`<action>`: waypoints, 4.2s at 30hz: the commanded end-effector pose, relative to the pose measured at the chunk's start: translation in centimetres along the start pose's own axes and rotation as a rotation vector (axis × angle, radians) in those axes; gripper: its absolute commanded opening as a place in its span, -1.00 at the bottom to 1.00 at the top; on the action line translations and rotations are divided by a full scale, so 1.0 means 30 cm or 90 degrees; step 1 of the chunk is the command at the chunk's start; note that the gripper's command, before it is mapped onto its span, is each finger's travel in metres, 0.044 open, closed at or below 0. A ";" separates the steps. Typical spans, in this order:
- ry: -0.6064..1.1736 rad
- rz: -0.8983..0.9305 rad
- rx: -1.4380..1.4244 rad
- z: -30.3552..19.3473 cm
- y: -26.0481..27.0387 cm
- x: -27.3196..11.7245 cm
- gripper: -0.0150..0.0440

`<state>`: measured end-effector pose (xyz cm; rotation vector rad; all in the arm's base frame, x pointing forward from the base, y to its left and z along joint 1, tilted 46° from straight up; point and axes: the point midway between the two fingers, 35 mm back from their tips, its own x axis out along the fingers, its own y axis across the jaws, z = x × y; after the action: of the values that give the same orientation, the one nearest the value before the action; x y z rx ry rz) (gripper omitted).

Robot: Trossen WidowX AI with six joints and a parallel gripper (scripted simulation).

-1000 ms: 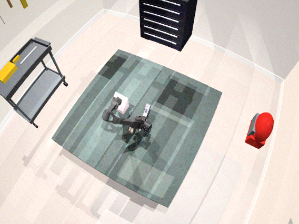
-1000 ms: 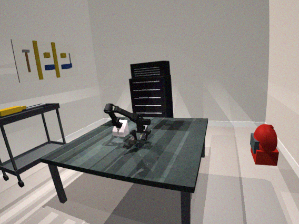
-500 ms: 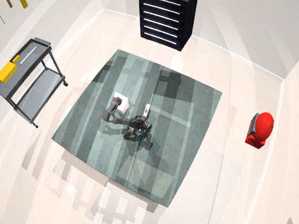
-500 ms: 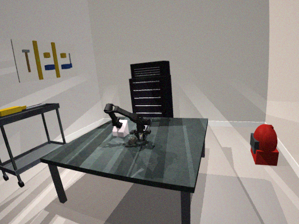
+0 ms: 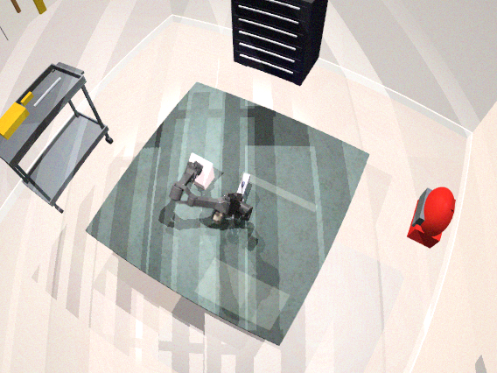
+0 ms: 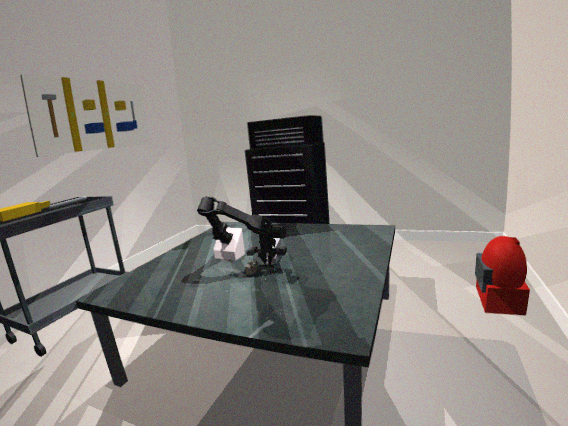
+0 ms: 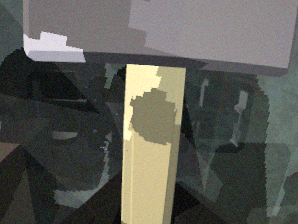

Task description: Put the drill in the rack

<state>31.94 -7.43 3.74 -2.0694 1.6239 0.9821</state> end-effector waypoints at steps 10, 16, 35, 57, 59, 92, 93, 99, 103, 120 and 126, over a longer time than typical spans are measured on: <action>-0.004 0.000 -0.001 0.000 0.004 -0.011 -0.49; -0.004 0.000 -0.001 0.001 0.004 -0.013 -0.49; -0.003 0.000 -0.001 -0.044 0.005 -0.008 -0.49; -0.002 -0.001 0.000 -0.154 0.000 -0.008 -0.49; -0.002 -0.001 0.000 -0.164 0.000 -0.008 -0.49; -0.002 -0.001 0.000 -0.225 0.018 -0.032 -0.49; -0.002 -0.001 0.000 -0.226 0.019 -0.034 -0.49; -0.002 -0.001 0.000 -0.227 0.022 -0.042 -0.49; -0.002 -0.001 0.000 -0.228 0.024 -0.048 -0.49; -0.002 -0.001 0.000 -0.231 0.031 -0.072 -0.49; -0.002 -0.001 0.000 -0.230 0.032 -0.080 -0.49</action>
<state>32.87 -10.64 10.30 -2.0652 1.6276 0.9865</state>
